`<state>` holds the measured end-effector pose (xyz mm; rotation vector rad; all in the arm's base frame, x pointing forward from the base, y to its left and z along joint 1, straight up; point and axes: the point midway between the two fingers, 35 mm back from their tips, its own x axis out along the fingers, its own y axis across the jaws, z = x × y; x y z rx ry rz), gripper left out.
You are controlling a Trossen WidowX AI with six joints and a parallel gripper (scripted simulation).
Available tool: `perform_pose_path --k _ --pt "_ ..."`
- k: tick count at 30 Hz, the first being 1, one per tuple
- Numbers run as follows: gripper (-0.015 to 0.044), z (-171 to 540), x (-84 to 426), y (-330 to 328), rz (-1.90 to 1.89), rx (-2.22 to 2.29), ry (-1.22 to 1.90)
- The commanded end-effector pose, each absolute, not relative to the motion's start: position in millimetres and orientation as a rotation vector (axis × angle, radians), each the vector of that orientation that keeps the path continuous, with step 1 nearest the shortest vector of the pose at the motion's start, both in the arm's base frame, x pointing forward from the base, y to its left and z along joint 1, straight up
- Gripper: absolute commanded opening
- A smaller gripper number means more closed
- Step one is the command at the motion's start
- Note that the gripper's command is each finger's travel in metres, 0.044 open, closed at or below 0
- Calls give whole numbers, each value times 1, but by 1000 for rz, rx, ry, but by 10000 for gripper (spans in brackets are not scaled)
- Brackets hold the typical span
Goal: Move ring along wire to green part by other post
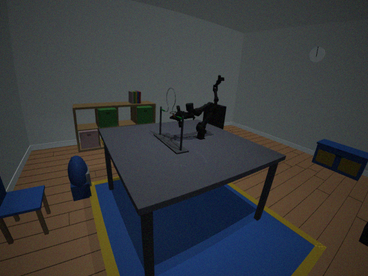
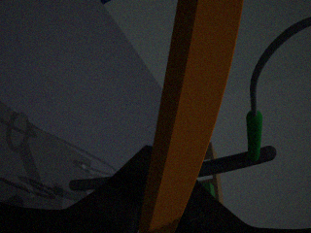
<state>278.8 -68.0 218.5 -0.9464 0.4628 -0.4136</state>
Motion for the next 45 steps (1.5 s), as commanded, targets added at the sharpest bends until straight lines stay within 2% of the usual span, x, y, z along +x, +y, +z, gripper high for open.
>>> perform_pose_path --k 1,26,45 --pt "-150 202 279 -57 -385 -828 484" --pt "-150 155 282 21 -221 -263 539" --pt "-150 150 283 66 -155 -43 550"
